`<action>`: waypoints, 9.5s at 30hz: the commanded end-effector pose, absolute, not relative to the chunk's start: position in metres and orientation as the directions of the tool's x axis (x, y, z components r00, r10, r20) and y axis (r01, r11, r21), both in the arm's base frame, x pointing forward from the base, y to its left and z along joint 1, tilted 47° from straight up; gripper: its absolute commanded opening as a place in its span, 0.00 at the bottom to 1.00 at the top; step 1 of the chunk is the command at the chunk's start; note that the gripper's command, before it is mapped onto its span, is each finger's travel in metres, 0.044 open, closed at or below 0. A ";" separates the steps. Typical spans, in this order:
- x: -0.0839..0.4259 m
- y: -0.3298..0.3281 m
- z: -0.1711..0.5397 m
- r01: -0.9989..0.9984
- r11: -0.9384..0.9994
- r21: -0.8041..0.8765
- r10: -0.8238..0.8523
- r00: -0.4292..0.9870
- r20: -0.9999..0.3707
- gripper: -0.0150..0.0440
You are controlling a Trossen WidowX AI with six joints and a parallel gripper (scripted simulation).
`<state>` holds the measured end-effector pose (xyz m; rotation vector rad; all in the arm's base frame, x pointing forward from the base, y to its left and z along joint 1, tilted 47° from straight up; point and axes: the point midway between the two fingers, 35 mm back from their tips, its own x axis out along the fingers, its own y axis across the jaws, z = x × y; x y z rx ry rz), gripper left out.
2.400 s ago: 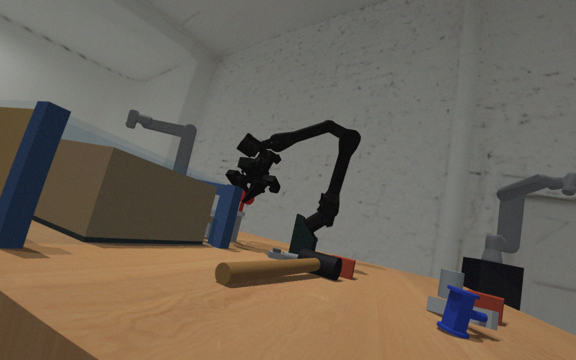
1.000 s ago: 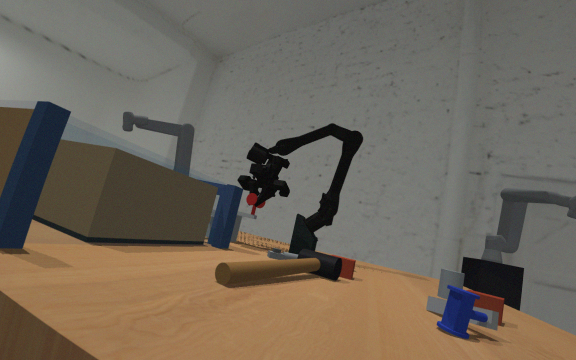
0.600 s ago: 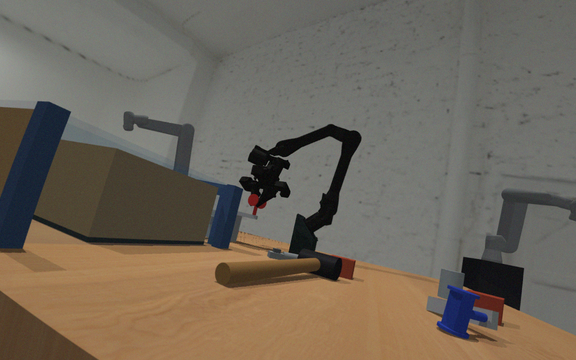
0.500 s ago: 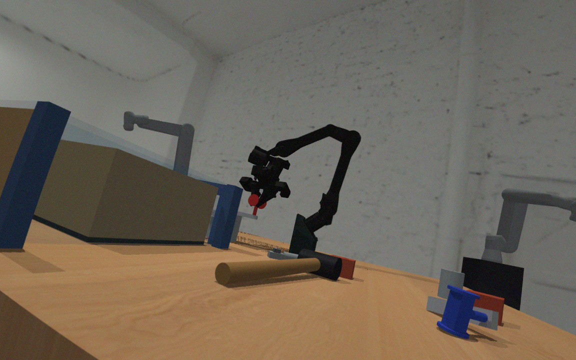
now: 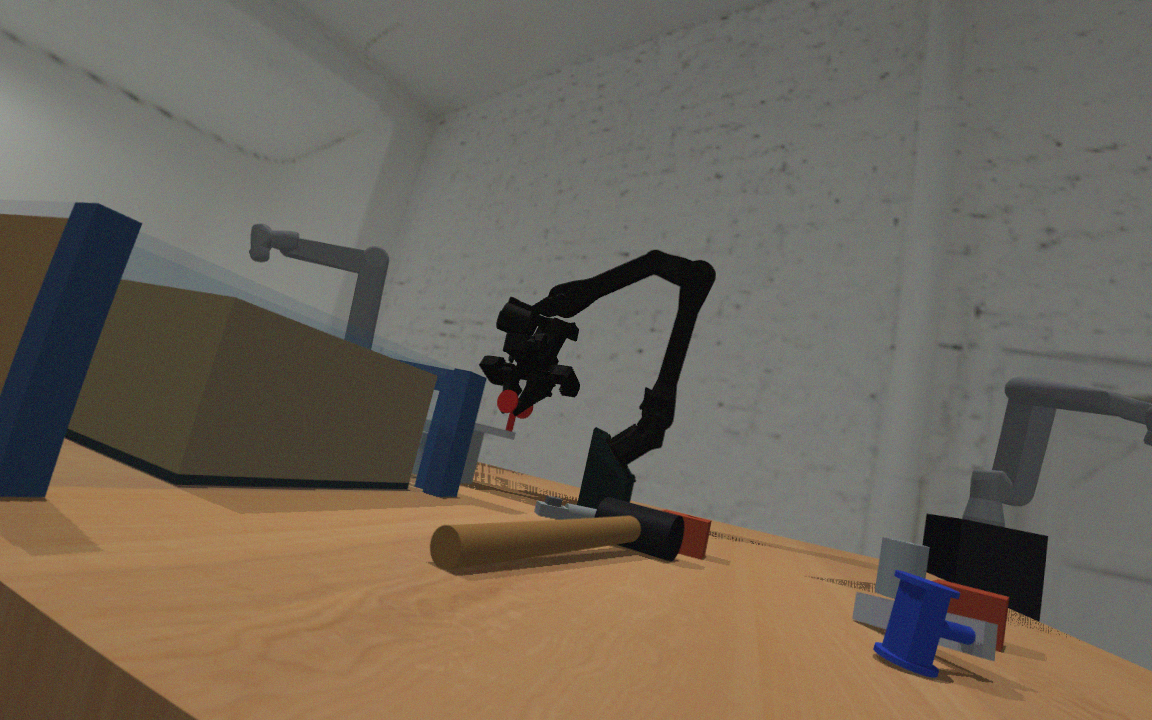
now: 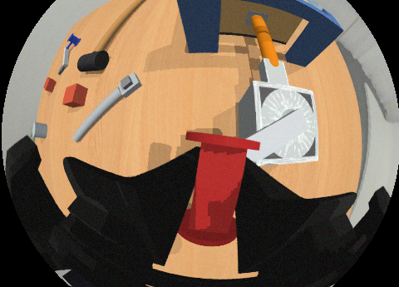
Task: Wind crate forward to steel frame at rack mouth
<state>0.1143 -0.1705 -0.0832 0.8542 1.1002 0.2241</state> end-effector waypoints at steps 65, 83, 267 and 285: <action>0.051 -0.226 -0.141 0.261 0.680 0.685 0.546 0.443 -0.711 0.25; 0.052 -0.247 -0.160 0.261 0.682 0.683 0.544 0.443 -0.712 0.25; 0.253 -0.258 -0.157 0.247 0.680 0.690 0.546 0.457 -0.702 0.25; 0.256 -0.240 -0.140 0.247 0.679 0.692 0.548 0.457 -0.701 0.25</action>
